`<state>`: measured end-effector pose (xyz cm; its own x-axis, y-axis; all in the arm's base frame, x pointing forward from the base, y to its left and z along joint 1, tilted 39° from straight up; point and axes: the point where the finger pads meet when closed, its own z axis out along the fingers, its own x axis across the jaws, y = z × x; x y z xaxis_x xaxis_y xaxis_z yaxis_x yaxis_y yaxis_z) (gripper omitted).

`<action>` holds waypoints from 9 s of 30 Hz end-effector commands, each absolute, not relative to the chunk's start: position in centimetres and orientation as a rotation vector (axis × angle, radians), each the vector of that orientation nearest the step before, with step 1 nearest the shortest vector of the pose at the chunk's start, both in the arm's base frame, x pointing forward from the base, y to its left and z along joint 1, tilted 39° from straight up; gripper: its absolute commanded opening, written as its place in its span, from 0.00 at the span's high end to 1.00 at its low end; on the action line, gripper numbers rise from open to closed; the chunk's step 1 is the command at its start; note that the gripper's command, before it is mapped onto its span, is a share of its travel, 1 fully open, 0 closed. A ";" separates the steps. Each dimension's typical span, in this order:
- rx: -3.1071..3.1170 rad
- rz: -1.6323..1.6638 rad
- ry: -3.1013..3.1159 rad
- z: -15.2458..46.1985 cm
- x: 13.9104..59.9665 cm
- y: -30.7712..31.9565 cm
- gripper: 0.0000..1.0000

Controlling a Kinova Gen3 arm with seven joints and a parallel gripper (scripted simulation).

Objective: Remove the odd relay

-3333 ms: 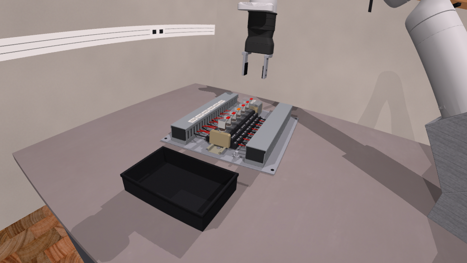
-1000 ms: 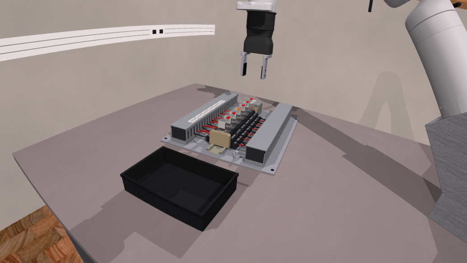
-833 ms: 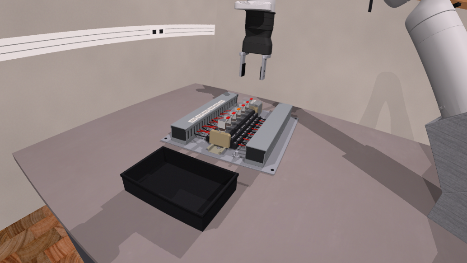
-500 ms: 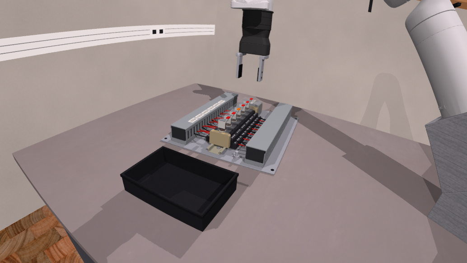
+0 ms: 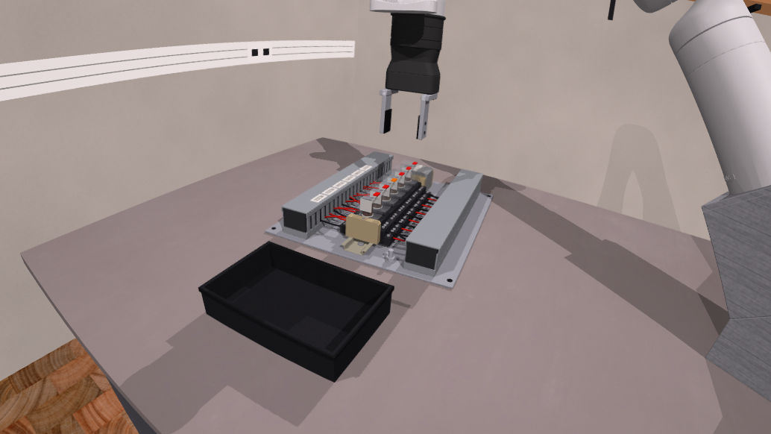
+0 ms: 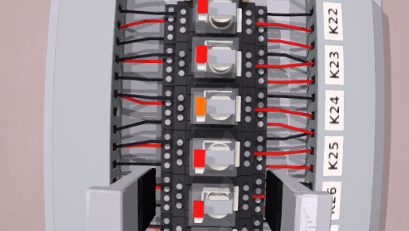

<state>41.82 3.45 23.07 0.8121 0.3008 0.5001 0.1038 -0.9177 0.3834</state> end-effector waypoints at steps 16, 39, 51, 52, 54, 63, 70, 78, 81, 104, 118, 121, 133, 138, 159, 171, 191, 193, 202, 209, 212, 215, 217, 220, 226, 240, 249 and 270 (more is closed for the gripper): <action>2.657 0.816 0.307 22.7 41.7 4.4 0.02; 2.657 0.816 0.307 22.7 41.7 4.4 0.02; 2.657 0.816 0.307 22.7 41.7 4.4 0.02; 2.657 0.816 0.307 22.7 41.7 4.4 0.02; 2.657 0.816 0.307 22.7 41.7 4.5 0.02; 2.657 0.816 0.307 21.7 41.8 5.8 0.02; 2.657 0.816 0.307 20.9 41.9 7.0 0.02; 2.657 0.816 0.307 20.9 41.9 7.1 0.02; 2.657 0.816 0.307 20.9 41.9 7.1 0.02; 2.657 0.816 0.307 20.9 41.9 7.1 0.02; 2.657 0.816 0.307 19.8 42.8 6.7 0.02; 2.657 0.816 0.307 19.1 43.3 6.4 0.02; 2.657 0.816 0.307 17.6 44.4 6.0 0.02; 2.657 0.816 0.307 17.5 44.4 5.9 0.02; 2.657 0.816 0.307 17.5 44.4 5.9 0.02; 2.657 0.816 0.307 17.5 44.4 5.9 0.02; 2.657 0.816 0.307 16.8 45.0 5.7 0.02; 2.657 0.816 0.307 16.6 45.1 5.6 0.02; 2.657 0.816 0.307 16.0 45.6 5.4 0.02; 2.657 0.816 0.307 15.4 46.0 5.2 0.02; 2.657 0.816 0.307 15.2 46.1 5.2 0.02; 2.657 0.816 0.307 15.2 46.2 5.2 0.02; 2.657 0.816 0.307 15.1 46.2 5.1 0.02; 2.657 0.816 0.307 15.0 46.3 5.1 0.02; 2.657 0.816 0.307 15.0 46.3 5.1 0.02; 2.657 0.816 0.307 15.0 46.3 5.1 0.02; 2.657 0.816 0.307 15.0 46.3 5.1 0.02; 2.657 0.816 0.307 15.0 46.3 5.1 1.00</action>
